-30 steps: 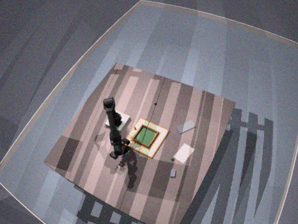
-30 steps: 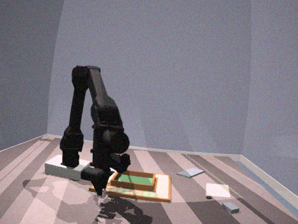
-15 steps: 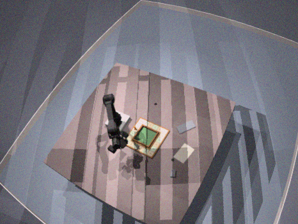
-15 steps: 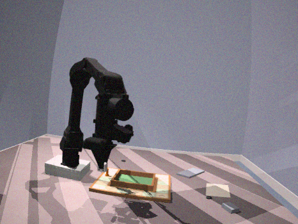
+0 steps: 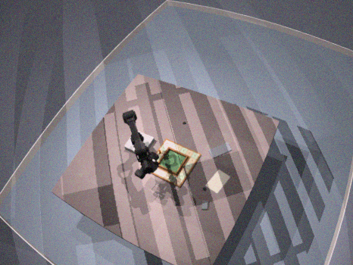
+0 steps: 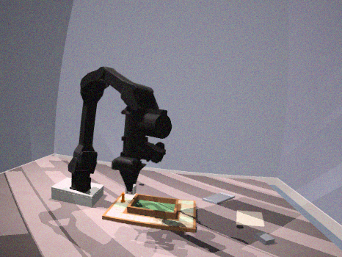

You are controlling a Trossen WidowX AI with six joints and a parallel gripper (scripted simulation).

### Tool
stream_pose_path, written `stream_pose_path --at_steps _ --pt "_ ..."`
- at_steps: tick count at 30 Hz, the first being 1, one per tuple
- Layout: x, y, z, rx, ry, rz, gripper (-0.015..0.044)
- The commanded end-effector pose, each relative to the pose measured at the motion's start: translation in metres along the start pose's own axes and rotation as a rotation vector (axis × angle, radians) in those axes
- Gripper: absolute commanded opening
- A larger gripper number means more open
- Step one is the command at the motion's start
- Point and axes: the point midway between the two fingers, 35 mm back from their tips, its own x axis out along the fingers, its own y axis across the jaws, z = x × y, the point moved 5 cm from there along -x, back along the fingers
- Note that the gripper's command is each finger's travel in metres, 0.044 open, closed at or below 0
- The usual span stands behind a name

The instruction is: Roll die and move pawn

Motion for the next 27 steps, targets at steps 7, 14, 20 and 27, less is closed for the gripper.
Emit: stream_pose_path --at_steps 7,14,20,27 --pt "0.01 0.042 0.022 -0.019 0.004 0.001 0.0" --pt "0.016 0.073 0.033 -0.034 0.003 0.004 0.0" --pt "0.02 0.101 0.039 -0.048 0.002 0.007 0.0" --pt "0.026 0.133 0.043 -0.064 0.002 0.009 0.0"
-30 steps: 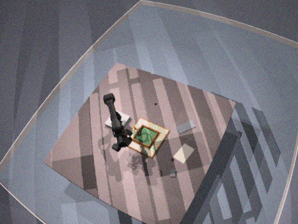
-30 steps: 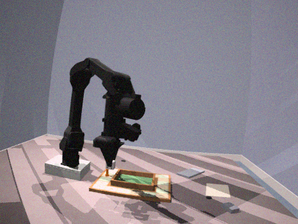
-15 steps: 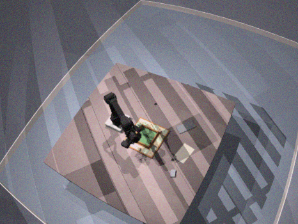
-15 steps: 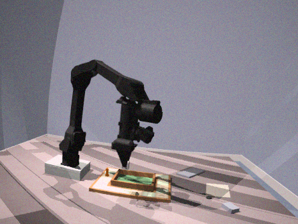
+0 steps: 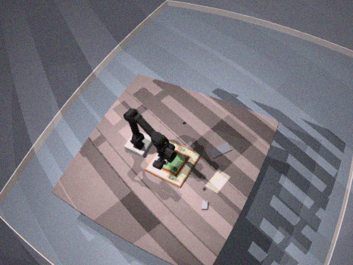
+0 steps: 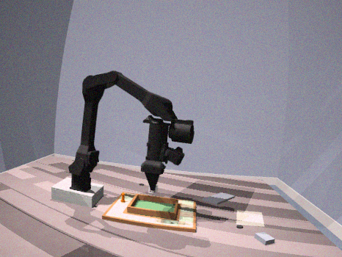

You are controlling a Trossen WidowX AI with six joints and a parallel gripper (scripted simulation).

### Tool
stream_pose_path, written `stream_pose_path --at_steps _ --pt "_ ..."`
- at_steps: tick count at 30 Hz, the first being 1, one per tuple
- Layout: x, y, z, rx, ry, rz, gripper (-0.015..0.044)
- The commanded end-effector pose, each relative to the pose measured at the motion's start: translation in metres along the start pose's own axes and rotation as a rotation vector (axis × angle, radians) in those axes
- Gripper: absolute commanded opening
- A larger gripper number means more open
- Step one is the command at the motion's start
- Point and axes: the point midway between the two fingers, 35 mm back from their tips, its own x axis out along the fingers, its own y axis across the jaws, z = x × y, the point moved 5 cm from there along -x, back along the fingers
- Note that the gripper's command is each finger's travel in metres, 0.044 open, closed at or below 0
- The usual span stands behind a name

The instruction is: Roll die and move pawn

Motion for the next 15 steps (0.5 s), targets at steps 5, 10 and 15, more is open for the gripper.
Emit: stream_pose_path --at_steps 5,10,15 --pt "0.007 0.036 0.002 -0.014 0.005 -0.004 0.0" --pt "0.011 0.057 0.002 -0.024 0.002 0.001 0.0" --pt "0.012 0.063 0.002 -0.026 -0.004 0.003 0.0"
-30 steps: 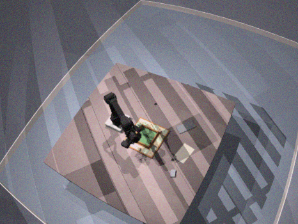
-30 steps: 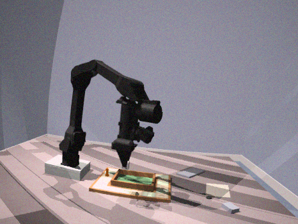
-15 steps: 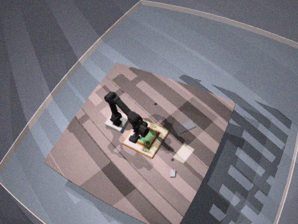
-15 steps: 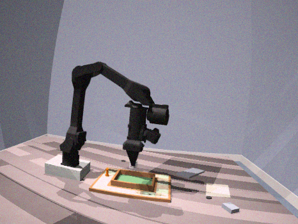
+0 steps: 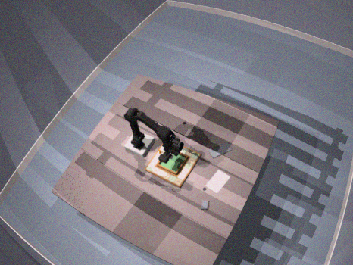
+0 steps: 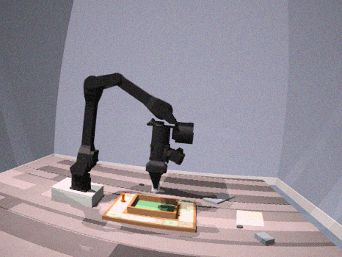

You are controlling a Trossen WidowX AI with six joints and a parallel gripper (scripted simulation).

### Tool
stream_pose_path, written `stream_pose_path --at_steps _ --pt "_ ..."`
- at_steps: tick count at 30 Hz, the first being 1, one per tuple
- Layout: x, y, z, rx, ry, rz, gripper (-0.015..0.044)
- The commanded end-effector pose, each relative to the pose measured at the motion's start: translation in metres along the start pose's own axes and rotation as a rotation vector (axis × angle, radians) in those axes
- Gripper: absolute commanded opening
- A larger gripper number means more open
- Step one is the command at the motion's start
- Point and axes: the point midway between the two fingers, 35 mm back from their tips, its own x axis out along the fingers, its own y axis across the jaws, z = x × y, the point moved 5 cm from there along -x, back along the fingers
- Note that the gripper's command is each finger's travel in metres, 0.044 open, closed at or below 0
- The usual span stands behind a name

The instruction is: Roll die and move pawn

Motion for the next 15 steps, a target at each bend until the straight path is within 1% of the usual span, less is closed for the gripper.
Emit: stream_pose_path --at_steps 1,15 --pt "0.002 0.003 -0.002 0.007 -0.02 -0.002 0.0" --pt "0.014 0.001 -0.018 0.009 -0.49 -0.001 0.0"
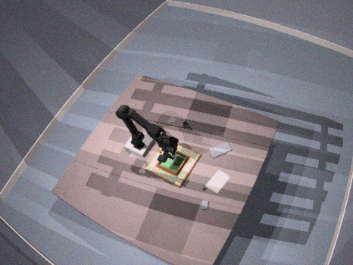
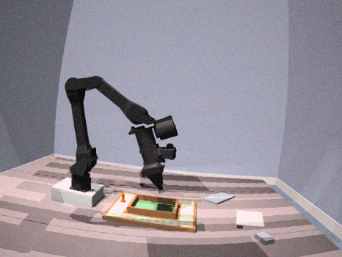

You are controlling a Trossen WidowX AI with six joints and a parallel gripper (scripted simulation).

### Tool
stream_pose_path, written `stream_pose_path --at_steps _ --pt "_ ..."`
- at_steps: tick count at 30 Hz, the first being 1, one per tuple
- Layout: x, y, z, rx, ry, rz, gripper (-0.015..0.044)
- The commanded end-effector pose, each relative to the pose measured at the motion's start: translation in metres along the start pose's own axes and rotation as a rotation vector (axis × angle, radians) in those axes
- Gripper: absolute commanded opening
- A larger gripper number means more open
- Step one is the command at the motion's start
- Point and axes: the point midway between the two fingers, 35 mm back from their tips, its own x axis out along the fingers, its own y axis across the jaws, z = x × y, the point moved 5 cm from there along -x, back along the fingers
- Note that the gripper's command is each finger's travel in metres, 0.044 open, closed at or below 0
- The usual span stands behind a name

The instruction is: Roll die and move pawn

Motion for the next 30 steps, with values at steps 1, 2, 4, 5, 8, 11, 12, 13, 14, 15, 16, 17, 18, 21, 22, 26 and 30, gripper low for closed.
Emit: stream_pose_path --at_steps 1,2,4,5,8,11,12,13,14,15,16,17,18,21,22,26,30 --pt "0.002 0.0 -0.008 0.005 -0.137 0.004 0.0" --pt "0.002 0.0 -0.009 0.005 -0.171 0.003 0.0" --pt "0.003 0.0 -0.013 0.005 -0.239 0.003 0.0" --pt "0.004 0.0 -0.014 0.004 -0.272 0.002 0.0" --pt "0.006 0.0 -0.018 0.004 -0.375 0.002 0.0" --pt "0.007 0.0 -0.022 0.003 -0.453 0.001 0.0" --pt "0.007 0.0 -0.022 0.003 -0.459 0.001 0.0" --pt "0.007 0.0 -0.022 0.003 -0.459 0.001 0.0" --pt "0.007 0.0 -0.022 0.003 -0.459 0.001 0.0" --pt "0.006 0.0 -0.022 0.003 -0.459 0.001 0.0" --pt "0.002 0.0 -0.023 0.003 -0.459 0.001 0.0" --pt "-0.002 0.001 -0.024 0.003 -0.458 0.001 0.0" --pt "-0.01 0.001 -0.026 0.003 -0.458 0.001 0.0" --pt "-0.031 0.002 -0.035 0.003 -0.457 0.001 0.0" --pt "-0.035 0.003 -0.037 0.003 -0.457 0.001 0.0" --pt "-0.035 0.002 -0.039 0.003 -0.456 0.001 0.0" --pt "-0.035 0.002 -0.039 0.003 -0.456 0.001 0.0"
